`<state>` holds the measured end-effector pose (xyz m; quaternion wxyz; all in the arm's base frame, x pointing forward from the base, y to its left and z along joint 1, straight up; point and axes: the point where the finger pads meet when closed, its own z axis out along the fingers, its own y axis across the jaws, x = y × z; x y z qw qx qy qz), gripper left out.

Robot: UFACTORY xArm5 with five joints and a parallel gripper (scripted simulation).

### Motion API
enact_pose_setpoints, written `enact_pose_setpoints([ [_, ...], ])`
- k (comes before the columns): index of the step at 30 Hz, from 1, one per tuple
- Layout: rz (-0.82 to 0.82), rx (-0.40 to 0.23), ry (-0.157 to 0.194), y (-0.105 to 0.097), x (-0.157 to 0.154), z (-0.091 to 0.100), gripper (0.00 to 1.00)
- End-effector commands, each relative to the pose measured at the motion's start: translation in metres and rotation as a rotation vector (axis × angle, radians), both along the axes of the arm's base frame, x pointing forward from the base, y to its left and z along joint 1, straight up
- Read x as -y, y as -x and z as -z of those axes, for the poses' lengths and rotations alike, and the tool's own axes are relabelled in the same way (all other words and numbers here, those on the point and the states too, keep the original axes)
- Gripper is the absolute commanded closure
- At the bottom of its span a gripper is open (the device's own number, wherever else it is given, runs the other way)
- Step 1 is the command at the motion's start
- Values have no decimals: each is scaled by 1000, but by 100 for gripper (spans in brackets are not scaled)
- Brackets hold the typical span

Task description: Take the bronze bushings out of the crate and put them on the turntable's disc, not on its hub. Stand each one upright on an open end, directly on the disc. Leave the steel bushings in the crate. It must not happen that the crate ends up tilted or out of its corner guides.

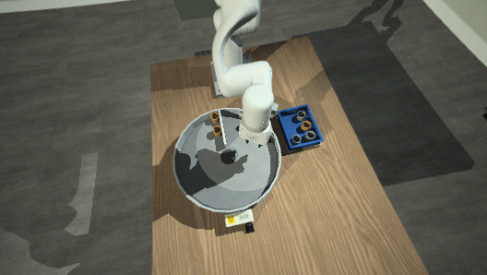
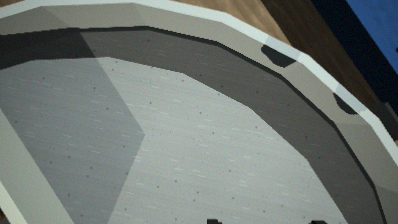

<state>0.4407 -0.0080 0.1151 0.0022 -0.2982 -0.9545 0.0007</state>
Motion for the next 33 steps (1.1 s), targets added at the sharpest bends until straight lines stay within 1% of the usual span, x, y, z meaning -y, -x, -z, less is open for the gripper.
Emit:
enact_pose_setpoints([
  [1,111,3,0,-2,-14,-1,52],
  [14,520,3,2,1,-75,-1,52],
  [16,520,3,2,1,-75,-1,52],
  [31,960,3,3,13,-140,-2,52],
  [33,960,3,3,13,-140,-2,52],
])
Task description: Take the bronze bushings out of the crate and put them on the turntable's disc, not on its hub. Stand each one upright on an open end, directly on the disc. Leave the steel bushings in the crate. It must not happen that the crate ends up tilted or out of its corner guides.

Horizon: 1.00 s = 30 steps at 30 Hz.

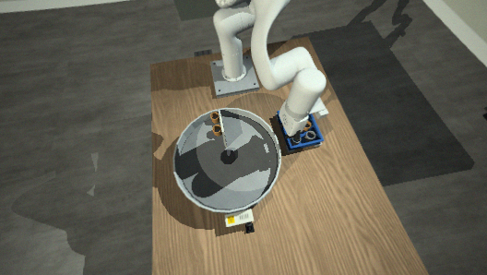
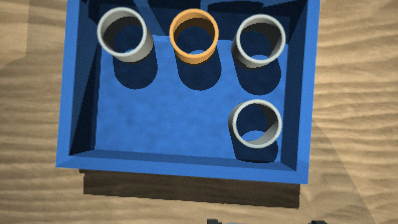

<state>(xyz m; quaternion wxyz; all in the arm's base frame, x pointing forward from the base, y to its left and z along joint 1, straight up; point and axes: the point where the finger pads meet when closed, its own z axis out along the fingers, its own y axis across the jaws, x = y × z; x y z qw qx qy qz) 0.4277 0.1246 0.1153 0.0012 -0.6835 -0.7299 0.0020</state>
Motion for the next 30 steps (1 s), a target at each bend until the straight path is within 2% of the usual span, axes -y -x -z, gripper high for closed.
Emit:
enact_pose_setpoints([
  [1,88,4,-1,1,-12,-1,52],
  [15,426,4,0,18,-60,-1,52],
  [30,657,4,1,33,-92,-2,52],
])
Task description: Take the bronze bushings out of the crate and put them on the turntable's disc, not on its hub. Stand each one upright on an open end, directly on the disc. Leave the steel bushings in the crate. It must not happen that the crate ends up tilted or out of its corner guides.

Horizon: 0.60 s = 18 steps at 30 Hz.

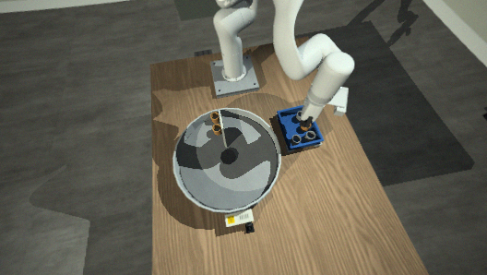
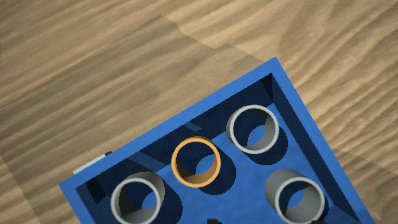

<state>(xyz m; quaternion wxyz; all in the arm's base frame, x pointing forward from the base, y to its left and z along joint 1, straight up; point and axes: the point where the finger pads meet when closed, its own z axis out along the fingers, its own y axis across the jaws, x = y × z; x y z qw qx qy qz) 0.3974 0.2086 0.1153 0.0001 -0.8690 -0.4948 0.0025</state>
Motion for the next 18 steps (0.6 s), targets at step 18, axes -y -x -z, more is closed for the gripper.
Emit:
enact_pose_setpoints([
  [18,221,4,-1,14,-30,-1,52],
])
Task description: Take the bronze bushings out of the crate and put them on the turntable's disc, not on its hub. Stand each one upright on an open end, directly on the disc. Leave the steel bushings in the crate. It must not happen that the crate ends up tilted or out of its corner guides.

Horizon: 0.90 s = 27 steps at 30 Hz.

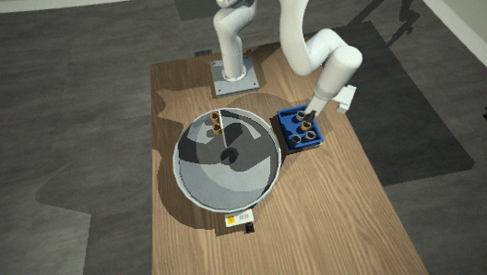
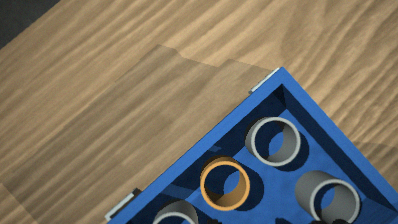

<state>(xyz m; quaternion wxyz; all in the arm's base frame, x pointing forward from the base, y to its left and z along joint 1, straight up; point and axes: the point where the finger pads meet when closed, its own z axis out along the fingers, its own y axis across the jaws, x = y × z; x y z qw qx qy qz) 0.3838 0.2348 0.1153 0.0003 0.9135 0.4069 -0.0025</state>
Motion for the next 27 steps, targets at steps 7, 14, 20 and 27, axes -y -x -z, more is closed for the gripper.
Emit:
enact_pose_setpoints([
  [7,50,4,-2,3,-7,-1,52],
  [14,71,4,-2,4,-10,-1,52],
  [20,76,4,-2,5,-11,-1,52],
  [27,79,4,-2,5,-11,-1,52],
])
